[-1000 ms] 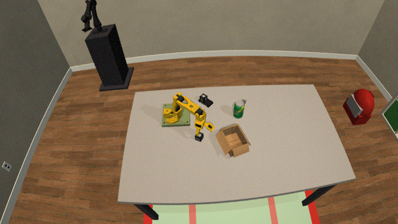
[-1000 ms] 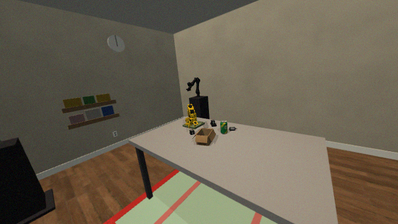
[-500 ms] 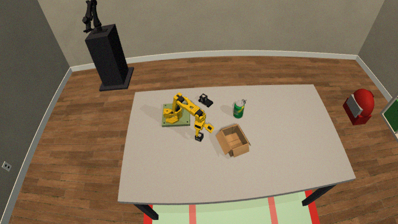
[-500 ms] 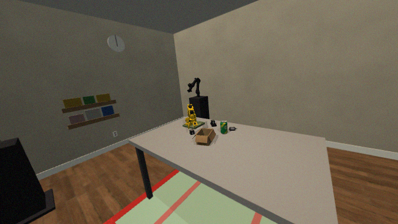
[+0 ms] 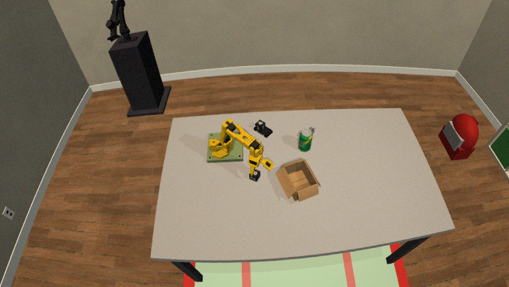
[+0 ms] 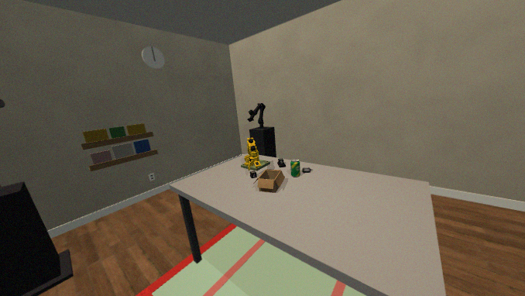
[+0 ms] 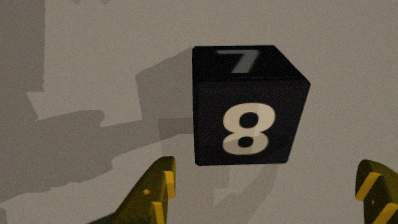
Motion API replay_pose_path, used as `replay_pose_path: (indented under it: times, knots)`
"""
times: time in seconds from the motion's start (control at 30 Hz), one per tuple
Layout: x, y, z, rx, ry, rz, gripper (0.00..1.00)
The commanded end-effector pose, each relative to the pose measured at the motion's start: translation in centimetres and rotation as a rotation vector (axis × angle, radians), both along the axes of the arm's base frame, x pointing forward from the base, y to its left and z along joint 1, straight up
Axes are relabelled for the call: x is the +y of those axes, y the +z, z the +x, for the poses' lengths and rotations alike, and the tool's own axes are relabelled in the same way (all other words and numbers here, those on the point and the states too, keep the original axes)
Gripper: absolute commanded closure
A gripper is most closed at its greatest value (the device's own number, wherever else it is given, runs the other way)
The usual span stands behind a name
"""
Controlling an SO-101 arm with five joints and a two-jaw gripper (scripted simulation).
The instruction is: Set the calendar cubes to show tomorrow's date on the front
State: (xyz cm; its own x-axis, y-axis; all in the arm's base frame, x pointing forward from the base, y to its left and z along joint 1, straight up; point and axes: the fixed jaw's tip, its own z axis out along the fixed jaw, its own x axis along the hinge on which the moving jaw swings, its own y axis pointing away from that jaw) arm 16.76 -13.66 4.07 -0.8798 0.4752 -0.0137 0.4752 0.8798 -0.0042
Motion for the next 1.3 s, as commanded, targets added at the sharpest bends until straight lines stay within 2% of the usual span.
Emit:
replay_pose_path:
  times: [0.0, 0.2, 0.7, 1.27]
  knots:
    - [0.0, -0.8, -0.3, 0.019, -0.017, 0.018, 0.65]
    - [0.0, -1.3, -0.3, 0.019, -0.017, 0.018, 0.65]
    - [0.0, -3.6, -0.4, 0.019, -0.017, 0.019, 0.65]
    - [0.1, -4.4, -0.4, 0.019, -0.017, 0.019, 0.65]
